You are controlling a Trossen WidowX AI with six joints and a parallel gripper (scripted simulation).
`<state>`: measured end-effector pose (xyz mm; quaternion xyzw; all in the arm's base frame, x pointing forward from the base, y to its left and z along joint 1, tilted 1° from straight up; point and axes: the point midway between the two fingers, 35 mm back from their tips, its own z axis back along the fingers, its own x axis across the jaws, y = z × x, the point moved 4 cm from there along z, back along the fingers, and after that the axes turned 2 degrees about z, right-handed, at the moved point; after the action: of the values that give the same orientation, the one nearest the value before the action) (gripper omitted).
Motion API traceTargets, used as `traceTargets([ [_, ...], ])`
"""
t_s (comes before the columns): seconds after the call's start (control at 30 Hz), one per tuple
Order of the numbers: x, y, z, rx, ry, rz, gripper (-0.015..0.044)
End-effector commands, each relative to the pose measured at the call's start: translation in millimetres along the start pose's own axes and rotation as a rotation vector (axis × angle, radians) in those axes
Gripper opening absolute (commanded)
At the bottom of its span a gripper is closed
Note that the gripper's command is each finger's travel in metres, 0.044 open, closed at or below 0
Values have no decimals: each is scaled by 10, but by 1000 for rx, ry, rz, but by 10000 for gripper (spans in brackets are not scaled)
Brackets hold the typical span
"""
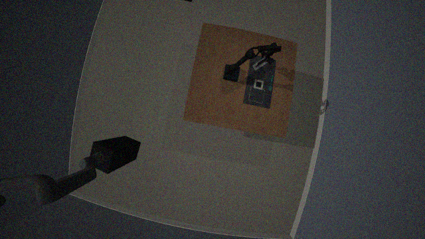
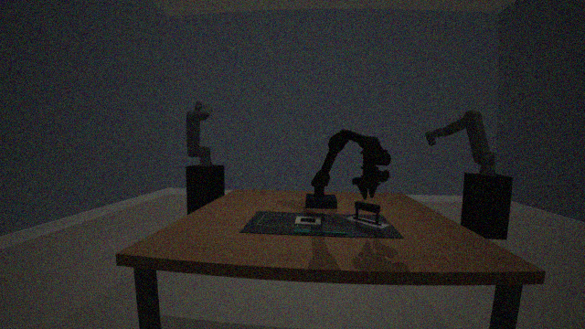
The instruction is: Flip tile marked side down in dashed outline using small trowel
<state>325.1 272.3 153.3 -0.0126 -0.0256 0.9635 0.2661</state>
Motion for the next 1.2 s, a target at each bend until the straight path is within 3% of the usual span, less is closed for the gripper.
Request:
traceTargets([
  [0.0,2,13,8,8,-3,7,270],
  [1.17,-1,18,10,9,3,-1157,270],
])
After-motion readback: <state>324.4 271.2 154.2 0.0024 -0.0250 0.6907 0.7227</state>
